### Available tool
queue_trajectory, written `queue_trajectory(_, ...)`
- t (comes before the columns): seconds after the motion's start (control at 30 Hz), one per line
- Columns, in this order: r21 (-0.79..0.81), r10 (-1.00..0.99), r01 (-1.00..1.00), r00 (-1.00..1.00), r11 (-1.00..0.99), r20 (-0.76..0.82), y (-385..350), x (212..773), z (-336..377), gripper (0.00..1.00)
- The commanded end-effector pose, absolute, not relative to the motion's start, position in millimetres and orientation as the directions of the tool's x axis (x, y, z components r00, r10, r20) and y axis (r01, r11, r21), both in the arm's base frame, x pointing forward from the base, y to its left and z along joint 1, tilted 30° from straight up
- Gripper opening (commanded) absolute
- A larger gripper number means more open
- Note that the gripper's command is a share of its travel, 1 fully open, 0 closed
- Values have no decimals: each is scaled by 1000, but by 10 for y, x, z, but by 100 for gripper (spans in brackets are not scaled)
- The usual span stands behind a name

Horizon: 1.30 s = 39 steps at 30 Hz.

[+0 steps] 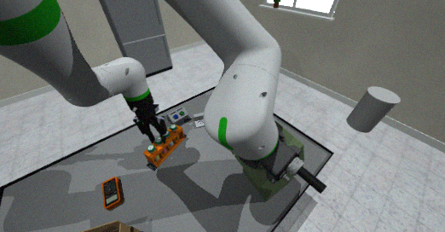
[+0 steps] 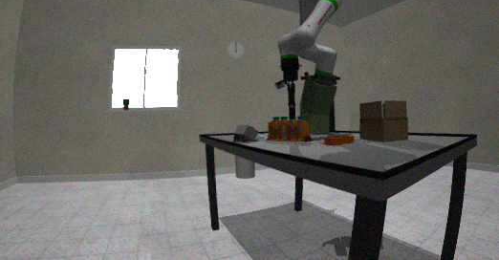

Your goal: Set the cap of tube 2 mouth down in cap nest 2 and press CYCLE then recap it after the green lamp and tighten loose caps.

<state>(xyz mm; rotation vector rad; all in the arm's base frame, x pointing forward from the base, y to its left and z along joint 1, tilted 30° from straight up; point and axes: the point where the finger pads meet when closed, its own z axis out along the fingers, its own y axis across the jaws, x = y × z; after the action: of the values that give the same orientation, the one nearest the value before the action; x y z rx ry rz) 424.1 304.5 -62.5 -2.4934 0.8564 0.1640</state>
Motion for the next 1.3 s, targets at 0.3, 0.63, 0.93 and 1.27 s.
queue_trajectory(0.3,-320,-721,-811,583,-489,-376,3043,4248,-621,41)
queue_trajectory(0.63,-140,-857,-978,204,-155,-473,3043,4248,-621,41)
queue_trajectory(0.93,21,-861,-991,-125,132,-493,3046,4248,-619,41)
queue_trajectory(1.27,21,-861,-991,-125,132,-493,3047,4248,-617,30)
